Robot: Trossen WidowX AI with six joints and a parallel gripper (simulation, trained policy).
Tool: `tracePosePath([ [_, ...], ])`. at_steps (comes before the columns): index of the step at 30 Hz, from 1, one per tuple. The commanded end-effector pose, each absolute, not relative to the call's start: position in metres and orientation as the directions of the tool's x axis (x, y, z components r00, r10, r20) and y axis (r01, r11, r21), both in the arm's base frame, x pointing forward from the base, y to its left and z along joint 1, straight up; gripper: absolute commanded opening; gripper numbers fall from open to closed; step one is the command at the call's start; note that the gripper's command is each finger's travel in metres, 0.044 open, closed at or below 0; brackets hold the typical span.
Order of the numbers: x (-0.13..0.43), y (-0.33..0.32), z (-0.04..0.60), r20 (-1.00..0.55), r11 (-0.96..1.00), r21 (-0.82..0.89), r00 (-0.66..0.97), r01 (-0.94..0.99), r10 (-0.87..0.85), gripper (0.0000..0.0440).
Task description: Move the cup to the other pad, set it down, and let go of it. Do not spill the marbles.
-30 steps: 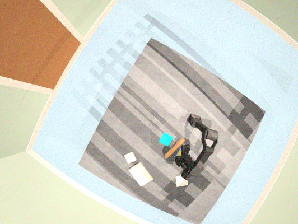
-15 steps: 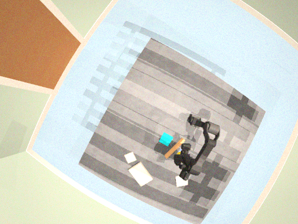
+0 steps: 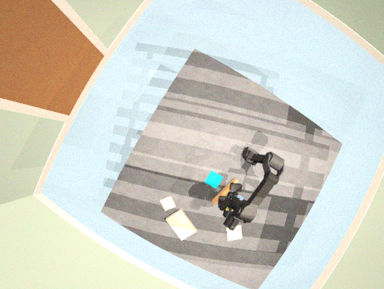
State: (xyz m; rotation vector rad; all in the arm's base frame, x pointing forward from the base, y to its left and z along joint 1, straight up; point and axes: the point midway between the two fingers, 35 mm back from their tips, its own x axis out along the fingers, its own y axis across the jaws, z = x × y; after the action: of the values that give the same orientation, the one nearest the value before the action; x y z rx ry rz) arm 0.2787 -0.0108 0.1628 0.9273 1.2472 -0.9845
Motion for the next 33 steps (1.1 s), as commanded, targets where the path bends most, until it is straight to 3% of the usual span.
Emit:
tracePosePath([
  [1,0.280,-0.024,0.166,-0.992,0.287,0.054,0.085,0.956,-0.098,0.0000],
  [33,0.266,-0.092,0.132,-0.978,0.094,0.128,0.141,0.987,-0.151,0.0000],
])
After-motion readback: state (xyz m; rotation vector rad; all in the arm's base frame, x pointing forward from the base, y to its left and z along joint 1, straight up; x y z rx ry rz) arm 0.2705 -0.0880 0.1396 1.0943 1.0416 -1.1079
